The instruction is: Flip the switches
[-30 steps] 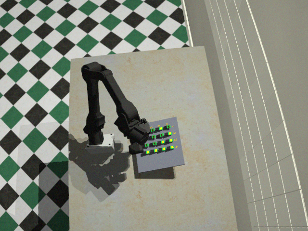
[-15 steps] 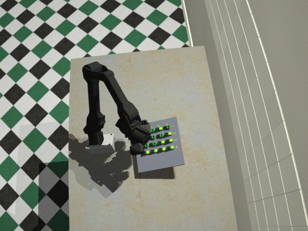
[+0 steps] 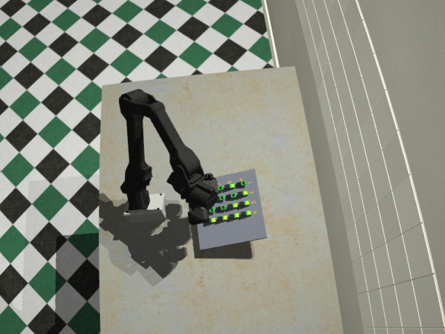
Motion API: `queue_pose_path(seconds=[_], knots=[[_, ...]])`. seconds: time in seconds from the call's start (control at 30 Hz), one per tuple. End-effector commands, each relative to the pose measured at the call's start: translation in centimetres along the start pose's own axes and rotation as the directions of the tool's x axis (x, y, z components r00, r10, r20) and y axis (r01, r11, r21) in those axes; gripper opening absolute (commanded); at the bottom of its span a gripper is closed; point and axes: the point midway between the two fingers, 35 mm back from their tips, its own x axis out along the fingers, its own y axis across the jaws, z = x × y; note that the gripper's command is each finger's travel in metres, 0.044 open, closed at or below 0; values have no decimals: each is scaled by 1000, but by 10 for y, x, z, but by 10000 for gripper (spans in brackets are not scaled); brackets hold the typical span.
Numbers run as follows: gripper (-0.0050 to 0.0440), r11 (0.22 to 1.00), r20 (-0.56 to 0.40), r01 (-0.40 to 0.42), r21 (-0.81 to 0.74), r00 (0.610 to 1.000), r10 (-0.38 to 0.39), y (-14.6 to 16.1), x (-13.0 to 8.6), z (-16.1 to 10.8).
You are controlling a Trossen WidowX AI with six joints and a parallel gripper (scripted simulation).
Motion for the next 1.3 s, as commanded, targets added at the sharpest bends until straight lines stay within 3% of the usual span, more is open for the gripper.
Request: queue_pose_path(seconds=[0.0,1.27], knots=[[-50,1000,3,1,-2,1000,-1,0,0,1],[-50,1000,-3,-6,5,1000,6,1,6,-1]])
